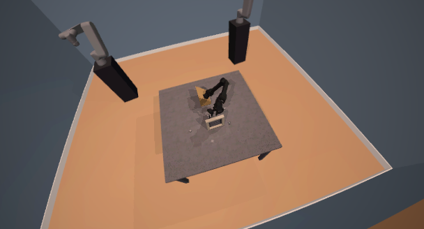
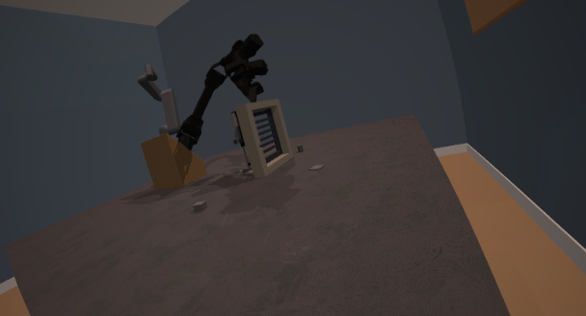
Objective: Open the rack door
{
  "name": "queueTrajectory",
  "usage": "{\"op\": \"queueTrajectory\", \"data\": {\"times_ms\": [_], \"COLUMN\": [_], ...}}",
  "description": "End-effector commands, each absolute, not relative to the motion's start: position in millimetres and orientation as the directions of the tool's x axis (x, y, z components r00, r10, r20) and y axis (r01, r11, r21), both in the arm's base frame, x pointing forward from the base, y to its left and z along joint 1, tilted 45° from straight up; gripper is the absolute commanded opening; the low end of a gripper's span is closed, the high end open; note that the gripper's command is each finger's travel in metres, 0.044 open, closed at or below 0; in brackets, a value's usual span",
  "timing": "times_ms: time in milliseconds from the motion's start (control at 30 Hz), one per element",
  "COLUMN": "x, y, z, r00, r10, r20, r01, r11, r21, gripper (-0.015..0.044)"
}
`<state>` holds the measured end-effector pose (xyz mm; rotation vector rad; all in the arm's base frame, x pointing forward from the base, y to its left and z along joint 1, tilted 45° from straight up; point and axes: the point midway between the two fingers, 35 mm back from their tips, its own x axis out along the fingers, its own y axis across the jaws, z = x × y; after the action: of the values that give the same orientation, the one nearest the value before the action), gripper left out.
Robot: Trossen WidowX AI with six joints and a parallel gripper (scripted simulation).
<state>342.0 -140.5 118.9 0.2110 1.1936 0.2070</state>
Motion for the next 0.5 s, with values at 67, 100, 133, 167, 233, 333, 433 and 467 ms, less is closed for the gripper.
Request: {"op": "queueTrajectory", "data": {"times_ms": [67, 100, 133, 167, 233, 333, 433, 467], "x": [333, 331, 329, 328, 324, 319, 315, 313], "y": [-149, -151, -152, -154, -157, -161, -165, -167], "z": [106, 104, 103, 101, 97, 93, 89, 88], "r00": [0.279, 0.267, 0.256, 0.245, 0.226, 0.201, 0.180, 0.175], "r10": [0.366, 0.382, 0.399, 0.415, 0.448, 0.495, 0.542, 0.558], "r20": [-0.888, -0.885, -0.881, -0.876, -0.865, -0.845, -0.821, -0.811], "r01": [-0.034, -0.030, -0.025, -0.020, -0.008, 0.010, 0.029, 0.036], "r11": [0.928, 0.921, 0.913, 0.906, 0.889, 0.862, 0.831, 0.820], "r21": [0.371, 0.389, 0.406, 0.424, 0.458, 0.507, 0.555, 0.571], "gripper": [0.0283, 0.0283, 0.0283, 0.0283, 0.0283, 0.0283, 0.0283, 0.0283]}}
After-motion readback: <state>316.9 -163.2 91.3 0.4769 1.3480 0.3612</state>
